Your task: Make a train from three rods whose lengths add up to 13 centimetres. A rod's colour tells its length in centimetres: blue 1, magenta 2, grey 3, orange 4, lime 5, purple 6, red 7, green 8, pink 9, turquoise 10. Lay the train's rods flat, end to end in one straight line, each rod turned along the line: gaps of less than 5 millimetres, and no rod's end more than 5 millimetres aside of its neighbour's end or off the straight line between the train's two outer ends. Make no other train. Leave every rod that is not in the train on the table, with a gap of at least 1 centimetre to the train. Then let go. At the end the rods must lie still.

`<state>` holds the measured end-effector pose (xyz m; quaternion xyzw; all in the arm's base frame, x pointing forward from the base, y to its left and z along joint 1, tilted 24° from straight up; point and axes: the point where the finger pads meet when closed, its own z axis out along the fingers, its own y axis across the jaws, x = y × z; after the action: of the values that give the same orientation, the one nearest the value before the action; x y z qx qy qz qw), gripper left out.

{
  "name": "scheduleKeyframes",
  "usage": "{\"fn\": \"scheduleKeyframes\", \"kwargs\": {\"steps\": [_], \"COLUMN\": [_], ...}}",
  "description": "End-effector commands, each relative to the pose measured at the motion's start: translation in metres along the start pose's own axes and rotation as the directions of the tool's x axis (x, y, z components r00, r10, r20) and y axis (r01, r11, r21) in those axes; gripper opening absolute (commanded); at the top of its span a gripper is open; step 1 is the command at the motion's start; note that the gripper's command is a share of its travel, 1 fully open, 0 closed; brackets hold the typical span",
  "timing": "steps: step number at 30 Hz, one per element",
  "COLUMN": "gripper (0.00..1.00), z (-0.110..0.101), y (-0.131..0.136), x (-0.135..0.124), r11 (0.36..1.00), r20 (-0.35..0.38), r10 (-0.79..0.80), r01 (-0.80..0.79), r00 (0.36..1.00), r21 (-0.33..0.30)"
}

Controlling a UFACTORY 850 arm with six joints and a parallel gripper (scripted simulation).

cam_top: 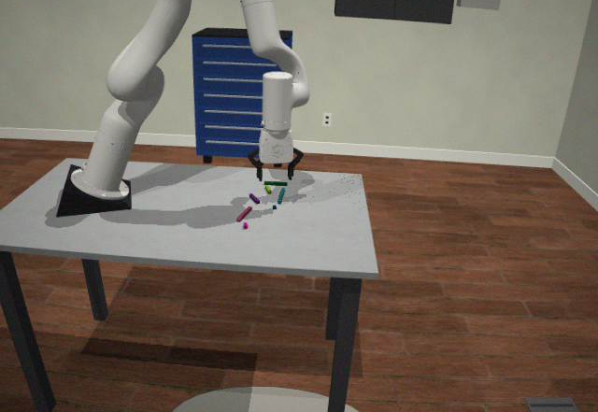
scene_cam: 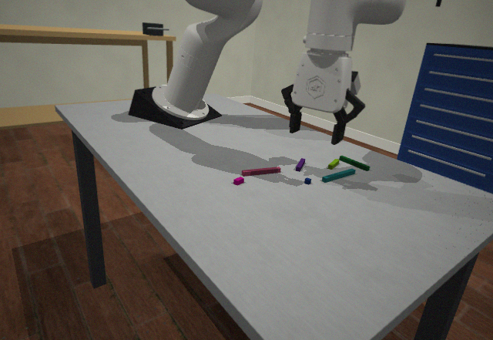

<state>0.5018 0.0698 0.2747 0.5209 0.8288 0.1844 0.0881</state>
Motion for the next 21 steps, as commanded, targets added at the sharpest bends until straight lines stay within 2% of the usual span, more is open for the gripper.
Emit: {"fn": "scheduleKeyframes", "kwargs": {"steps": [1,8,12,16,18,20,21], "gripper": [1.0,1.0,1.0,1.0,1.0,1.0,1.0], "z": [-0.001,0.0,0.009,0.014,0.014,0.018,0.019], "y": [0.001,-0.001,-0.029,-0.05,-0.05,-0.072,-0.075], "x": [0.0,-0.003,-0.037,-0.061,-0.061,-0.083,-0.086], "r11": [1.0,1.0,1.0,0.999,0.999,0.998,0.998], "r20": [0.001,0.0,-0.004,-0.005,-0.005,-0.004,-0.004], "r10": [0.0,0.001,0.022,0.039,0.039,0.055,0.058], "r01": [0.0,-0.001,-0.022,-0.039,-0.039,-0.055,-0.058], "r00": [1.0,1.0,1.0,0.999,0.999,0.998,0.998], "r21": [-0.002,-0.001,0.007,0.008,0.008,0.006,0.006]}}
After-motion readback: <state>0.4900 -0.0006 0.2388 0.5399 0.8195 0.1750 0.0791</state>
